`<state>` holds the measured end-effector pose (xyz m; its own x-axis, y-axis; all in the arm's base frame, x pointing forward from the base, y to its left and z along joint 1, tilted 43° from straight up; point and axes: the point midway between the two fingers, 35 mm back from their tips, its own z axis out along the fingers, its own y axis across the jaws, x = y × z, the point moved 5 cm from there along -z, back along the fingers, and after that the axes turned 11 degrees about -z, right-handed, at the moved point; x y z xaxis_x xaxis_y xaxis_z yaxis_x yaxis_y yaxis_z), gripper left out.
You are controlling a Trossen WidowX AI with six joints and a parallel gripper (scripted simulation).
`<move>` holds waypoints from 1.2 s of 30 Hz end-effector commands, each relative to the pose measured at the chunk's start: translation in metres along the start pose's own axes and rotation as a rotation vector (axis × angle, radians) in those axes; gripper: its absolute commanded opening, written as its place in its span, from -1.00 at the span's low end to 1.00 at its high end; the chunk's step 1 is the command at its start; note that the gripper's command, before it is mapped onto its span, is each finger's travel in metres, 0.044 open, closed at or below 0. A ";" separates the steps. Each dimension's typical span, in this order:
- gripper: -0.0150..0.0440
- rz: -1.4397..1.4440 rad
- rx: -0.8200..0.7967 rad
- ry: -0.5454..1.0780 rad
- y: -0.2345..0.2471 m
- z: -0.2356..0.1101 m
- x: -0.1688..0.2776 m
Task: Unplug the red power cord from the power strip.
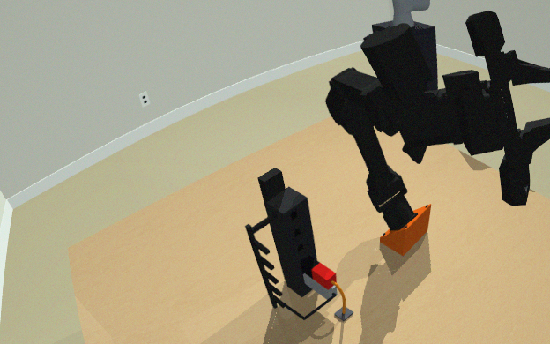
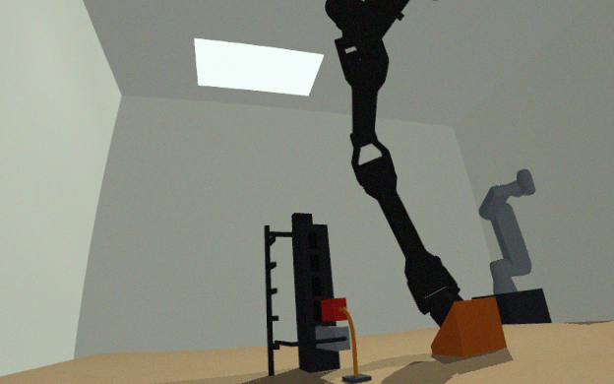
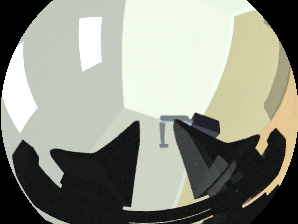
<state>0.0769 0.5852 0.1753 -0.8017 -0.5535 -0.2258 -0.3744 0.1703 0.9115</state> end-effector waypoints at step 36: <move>0.05 -0.719 1.148 1.651 -0.207 -0.350 0.121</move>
<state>0.2225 0.2003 0.0770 0.3409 -0.6793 0.6498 -0.9231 -0.3727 0.0947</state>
